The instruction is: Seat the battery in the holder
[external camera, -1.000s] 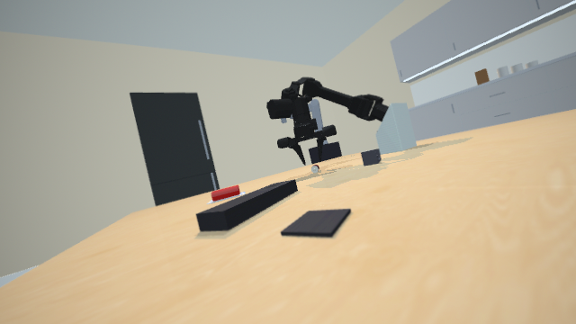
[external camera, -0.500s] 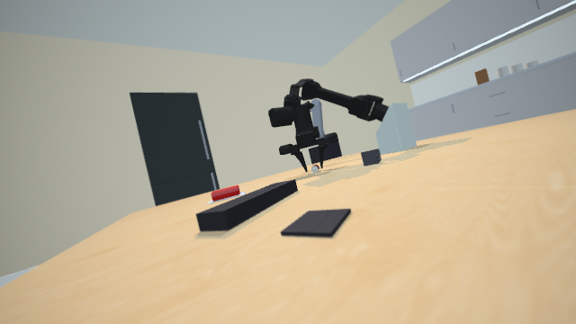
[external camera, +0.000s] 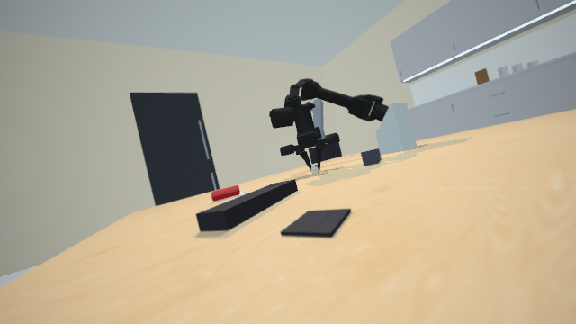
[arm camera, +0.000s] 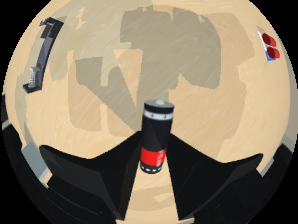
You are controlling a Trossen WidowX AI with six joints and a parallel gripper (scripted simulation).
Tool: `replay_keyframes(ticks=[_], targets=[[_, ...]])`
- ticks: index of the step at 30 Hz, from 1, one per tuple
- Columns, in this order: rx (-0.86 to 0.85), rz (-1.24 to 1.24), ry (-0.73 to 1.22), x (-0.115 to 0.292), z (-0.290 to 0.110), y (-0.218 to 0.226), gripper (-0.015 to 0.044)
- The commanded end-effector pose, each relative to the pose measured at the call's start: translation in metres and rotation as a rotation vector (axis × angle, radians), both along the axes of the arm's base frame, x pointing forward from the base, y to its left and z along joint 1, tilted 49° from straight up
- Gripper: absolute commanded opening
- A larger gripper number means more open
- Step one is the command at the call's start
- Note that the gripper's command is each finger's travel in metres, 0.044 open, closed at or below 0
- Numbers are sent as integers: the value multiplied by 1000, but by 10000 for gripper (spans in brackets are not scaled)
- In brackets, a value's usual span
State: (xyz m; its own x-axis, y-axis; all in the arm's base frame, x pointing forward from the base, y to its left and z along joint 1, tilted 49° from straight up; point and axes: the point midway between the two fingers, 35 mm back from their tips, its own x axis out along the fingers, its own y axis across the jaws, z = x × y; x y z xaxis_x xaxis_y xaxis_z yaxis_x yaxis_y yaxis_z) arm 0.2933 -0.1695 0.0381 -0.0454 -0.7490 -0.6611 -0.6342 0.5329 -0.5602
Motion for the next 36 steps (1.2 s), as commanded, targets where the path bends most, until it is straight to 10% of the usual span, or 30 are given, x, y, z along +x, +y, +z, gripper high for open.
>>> replay_keyframes(ticks=[1, 14, 36], targets=[[-1, 1, 4, 0, -1, 0, 73], [2, 0, 2, 3, 31, 39, 73], [18, -228, -237, -26, -84, 179, 73]])
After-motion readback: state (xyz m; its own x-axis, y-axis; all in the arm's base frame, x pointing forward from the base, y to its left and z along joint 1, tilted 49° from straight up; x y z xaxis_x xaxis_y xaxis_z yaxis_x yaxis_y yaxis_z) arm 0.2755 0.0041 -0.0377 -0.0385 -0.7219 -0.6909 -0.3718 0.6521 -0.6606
